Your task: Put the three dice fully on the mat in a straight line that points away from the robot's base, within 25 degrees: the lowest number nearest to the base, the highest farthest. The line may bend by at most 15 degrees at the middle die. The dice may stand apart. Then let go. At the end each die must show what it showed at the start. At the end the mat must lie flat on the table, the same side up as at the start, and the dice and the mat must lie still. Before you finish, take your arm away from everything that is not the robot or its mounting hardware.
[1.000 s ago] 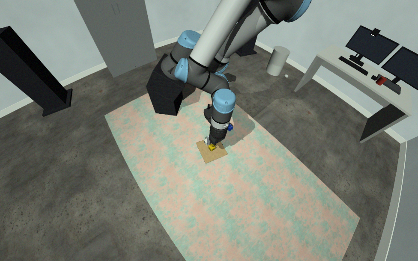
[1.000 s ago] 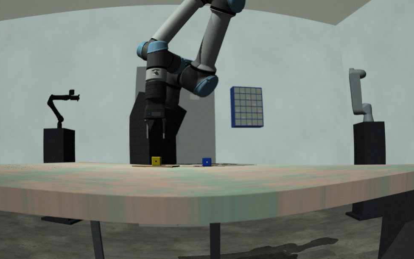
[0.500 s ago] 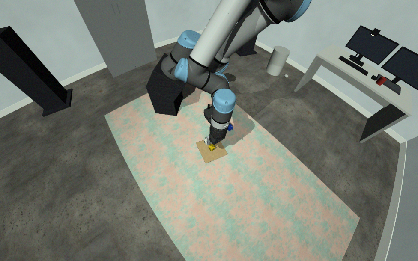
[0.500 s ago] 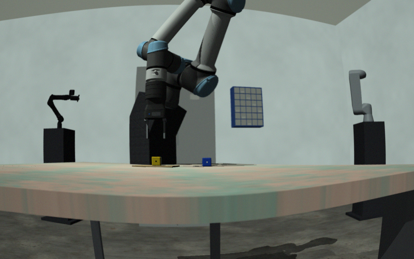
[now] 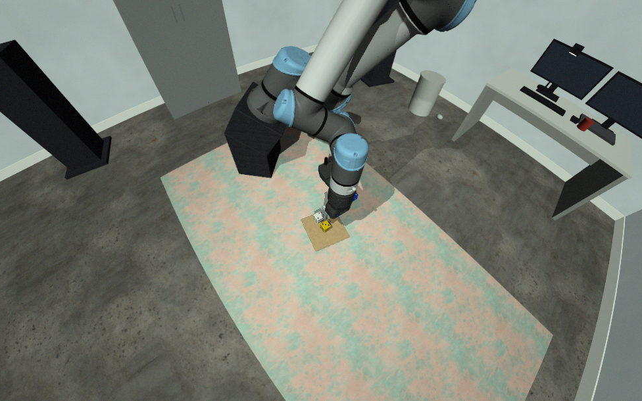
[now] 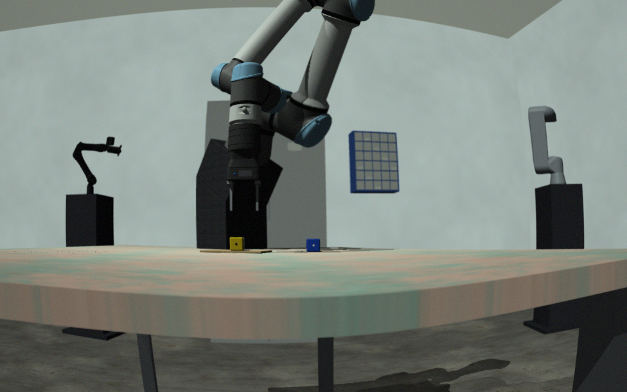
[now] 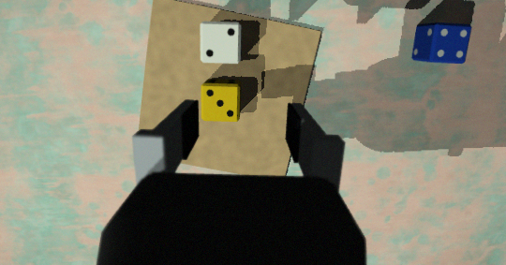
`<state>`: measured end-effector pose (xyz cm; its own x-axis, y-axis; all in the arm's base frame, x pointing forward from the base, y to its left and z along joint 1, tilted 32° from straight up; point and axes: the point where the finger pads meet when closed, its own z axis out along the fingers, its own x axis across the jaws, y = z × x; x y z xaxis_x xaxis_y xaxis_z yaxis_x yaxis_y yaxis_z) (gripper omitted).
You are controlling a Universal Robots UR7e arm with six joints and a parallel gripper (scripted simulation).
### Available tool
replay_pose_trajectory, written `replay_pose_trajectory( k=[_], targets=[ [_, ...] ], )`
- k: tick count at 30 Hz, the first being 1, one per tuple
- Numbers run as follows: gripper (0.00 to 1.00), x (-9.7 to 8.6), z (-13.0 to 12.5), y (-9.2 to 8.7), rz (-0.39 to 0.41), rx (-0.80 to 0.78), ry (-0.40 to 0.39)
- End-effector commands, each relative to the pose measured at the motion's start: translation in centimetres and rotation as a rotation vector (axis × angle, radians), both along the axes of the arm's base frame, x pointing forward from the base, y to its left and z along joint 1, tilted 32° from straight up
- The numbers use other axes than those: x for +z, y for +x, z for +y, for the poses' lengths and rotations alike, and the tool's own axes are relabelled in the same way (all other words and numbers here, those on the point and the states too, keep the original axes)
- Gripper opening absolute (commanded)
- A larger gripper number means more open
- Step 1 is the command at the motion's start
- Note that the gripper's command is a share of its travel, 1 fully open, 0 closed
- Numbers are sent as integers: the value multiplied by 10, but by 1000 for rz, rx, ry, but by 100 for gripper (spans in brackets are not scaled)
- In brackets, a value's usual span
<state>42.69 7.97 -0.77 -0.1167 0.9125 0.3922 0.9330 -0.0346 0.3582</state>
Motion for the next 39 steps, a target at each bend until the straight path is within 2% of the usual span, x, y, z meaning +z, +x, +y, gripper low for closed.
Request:
replay_pose_trajectory(
  k=[1,8,12,20,21,39],
  targets=[
    [100,9,35,-9,3,2,-5],
    [100,30,108,-41,-1,1,-5],
    [100,39,136,-57,-6,0,2],
    [100,42,146,-64,-8,-1,6],
    [87,42,146,-64,-8,-1,6],
    [87,42,146,-64,-8,-1,6]
  ],
)
